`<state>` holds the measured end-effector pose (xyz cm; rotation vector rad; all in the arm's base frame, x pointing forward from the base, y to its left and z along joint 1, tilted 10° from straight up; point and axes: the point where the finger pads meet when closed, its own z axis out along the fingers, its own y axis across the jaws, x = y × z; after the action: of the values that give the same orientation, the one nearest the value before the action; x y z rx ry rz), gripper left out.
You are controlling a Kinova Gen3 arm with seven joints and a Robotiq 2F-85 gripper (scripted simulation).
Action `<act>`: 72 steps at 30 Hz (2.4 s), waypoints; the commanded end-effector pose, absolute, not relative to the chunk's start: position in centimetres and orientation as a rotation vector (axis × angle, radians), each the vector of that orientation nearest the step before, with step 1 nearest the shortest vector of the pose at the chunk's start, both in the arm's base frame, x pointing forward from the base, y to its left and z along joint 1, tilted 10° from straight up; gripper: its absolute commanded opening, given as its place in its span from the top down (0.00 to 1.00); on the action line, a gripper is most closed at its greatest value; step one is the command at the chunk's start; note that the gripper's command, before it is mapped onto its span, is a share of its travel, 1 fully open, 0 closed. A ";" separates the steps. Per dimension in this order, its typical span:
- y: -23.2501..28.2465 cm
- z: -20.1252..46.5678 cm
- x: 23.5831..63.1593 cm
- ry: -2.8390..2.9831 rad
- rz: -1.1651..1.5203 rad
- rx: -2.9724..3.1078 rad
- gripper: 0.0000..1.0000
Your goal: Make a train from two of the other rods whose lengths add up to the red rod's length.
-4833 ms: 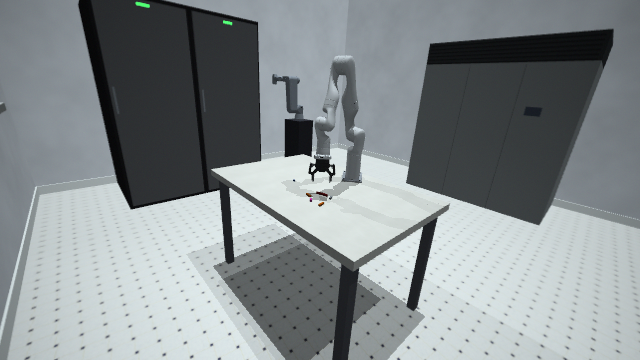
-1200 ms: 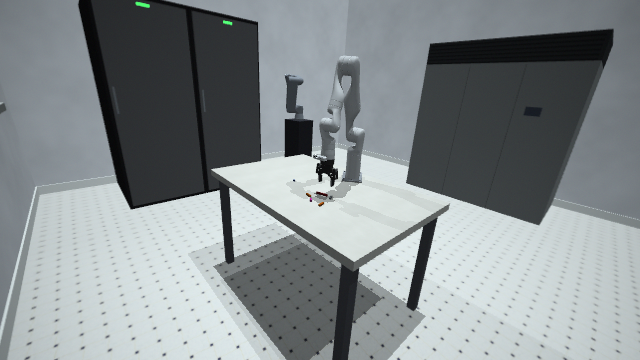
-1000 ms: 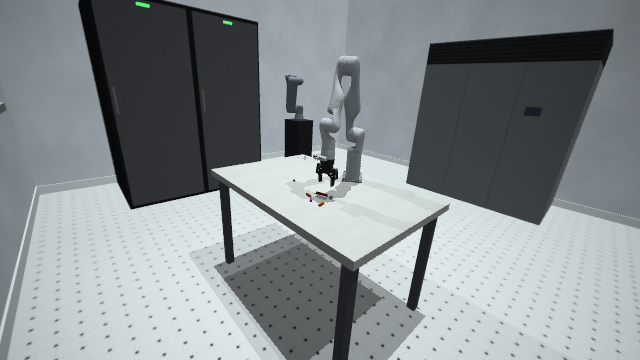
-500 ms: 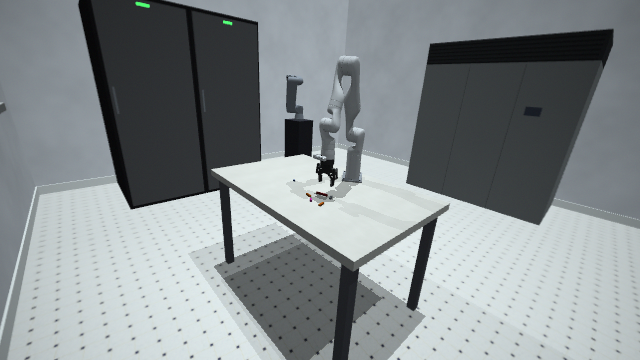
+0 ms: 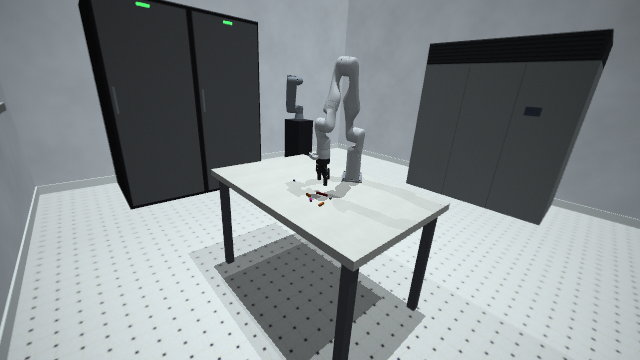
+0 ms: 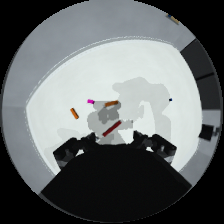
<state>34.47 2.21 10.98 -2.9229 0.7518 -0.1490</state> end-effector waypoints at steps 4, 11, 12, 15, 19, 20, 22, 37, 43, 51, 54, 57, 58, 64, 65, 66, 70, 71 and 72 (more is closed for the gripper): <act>-0.1 10.5 34.2 1.109 -0.101 -2.806 0.00; -4.0 9.8 33.6 1.747 -0.030 -2.449 0.00; -4.6 9.8 33.5 1.832 -0.021 -2.384 0.00; -6.2 9.6 33.3 2.071 0.002 -2.173 0.00; -7.4 9.5 33.1 2.218 0.014 -2.018 0.00; -7.9 9.5 33.1 2.284 0.020 -1.939 0.00; -9.0 9.4 32.9 2.403 0.029 -1.783 0.00; -13.7 9.4 32.4 2.777 0.050 -1.052 0.00; -14.2 9.5 32.3 2.805 0.051 -0.965 0.00; -14.3 9.5 32.3 2.806 0.051 -0.960 0.00; -14.3 9.5 32.3 2.806 0.051 -0.960 0.00; -14.3 9.5 32.3 2.806 0.051 -0.960 0.00; -14.3 9.5 32.3 2.806 0.051 -0.960 0.00; -14.3 9.5 32.3 2.806 0.051 -0.960 0.00; -14.3 9.5 32.3 2.806 0.051 -0.960 0.00; -14.3 9.5 32.3 2.806 0.051 -0.960 0.00; -14.3 9.5 32.3 2.806 0.051 -0.960 0.00; -14.3 9.5 32.3 2.806 0.051 -0.960 0.00; -14.3 9.5 32.3 2.806 0.051 -0.960 0.00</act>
<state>32.30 -14.24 9.42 -0.9606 2.8069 0.0525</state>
